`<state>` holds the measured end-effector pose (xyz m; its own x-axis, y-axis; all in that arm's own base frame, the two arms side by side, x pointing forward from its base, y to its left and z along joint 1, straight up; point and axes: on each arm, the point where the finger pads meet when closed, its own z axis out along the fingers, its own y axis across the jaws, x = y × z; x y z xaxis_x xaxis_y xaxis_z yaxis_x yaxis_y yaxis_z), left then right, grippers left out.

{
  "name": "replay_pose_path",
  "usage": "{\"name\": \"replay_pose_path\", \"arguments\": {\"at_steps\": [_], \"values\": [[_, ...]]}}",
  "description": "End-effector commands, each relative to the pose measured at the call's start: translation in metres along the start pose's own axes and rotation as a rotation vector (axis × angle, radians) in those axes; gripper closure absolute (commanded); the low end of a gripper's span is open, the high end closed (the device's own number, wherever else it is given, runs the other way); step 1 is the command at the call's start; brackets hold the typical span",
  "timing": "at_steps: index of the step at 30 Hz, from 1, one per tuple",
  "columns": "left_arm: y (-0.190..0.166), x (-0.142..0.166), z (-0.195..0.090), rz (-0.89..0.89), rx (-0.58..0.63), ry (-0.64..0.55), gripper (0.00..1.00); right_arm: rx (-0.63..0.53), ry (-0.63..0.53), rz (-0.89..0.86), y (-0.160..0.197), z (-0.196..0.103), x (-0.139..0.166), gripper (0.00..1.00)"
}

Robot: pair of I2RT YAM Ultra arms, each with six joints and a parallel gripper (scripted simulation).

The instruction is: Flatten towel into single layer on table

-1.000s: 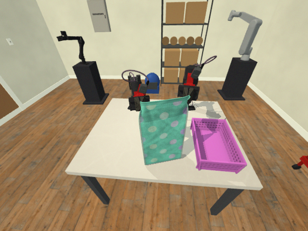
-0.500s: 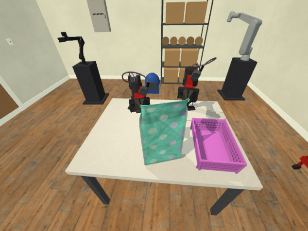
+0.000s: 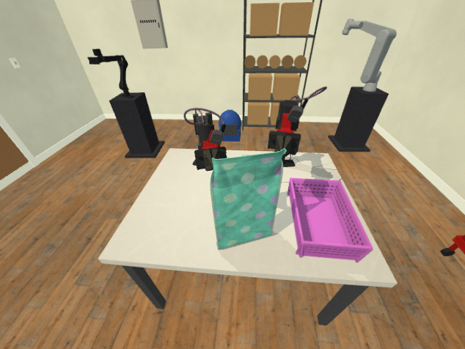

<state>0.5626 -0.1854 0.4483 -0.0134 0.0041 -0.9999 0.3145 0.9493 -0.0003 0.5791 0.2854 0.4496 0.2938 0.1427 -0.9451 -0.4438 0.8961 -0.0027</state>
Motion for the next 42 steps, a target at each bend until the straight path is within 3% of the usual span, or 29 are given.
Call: {"name": "replay_pose_path", "arguments": {"at_steps": [1, 28, 29, 31, 32, 33, 34, 35, 41, 42], "values": [[0.006, -0.038, -0.014, 0.001, -0.016, -0.085, 1.0, 0.009, -0.039, 0.007, 0.0, -0.004, -0.027, 1.0], [0.006, -0.038, -0.014, 0.001, -0.016, -0.085, 1.0, 0.009, -0.039, 0.007, 0.0, -0.004, -0.027, 1.0], [-0.011, -0.005, -0.018, 0.001, 0.014, 0.022, 1.0, 0.018, 0.071, 0.003, -0.006, -0.017, -0.012, 1.0], [-0.011, -0.005, -0.018, 0.001, 0.014, 0.022, 1.0, 0.018, 0.071, 0.003, -0.006, -0.017, -0.012, 1.0], [-0.022, -0.024, -0.043, 0.001, 0.031, 0.061, 1.0, 0.018, 0.155, 0.003, -0.01, -0.04, -0.019, 1.0], [-0.023, -0.024, -0.043, 0.002, 0.039, 0.068, 1.0, 0.028, 0.184, 0.0, -0.012, -0.037, -0.04, 1.0], [-0.024, -0.024, -0.043, 0.002, 0.041, 0.068, 1.0, 0.028, 0.184, 0.0, -0.012, -0.037, -0.04, 1.0], [-0.03, -0.023, -0.054, 0.004, 0.053, 0.115, 1.0, 0.028, 0.268, 0.0, -0.012, -0.049, -0.044, 1.0], [-0.022, -0.022, -0.054, 0.003, 0.039, 0.12, 1.0, 0.02, 0.282, 0.001, -0.008, -0.05, -0.043, 1.0], [-0.019, -0.016, -0.05, 0.003, 0.031, 0.133, 1.0, 0.018, 0.318, 0.002, -0.007, -0.045, -0.02, 1.0]]}}
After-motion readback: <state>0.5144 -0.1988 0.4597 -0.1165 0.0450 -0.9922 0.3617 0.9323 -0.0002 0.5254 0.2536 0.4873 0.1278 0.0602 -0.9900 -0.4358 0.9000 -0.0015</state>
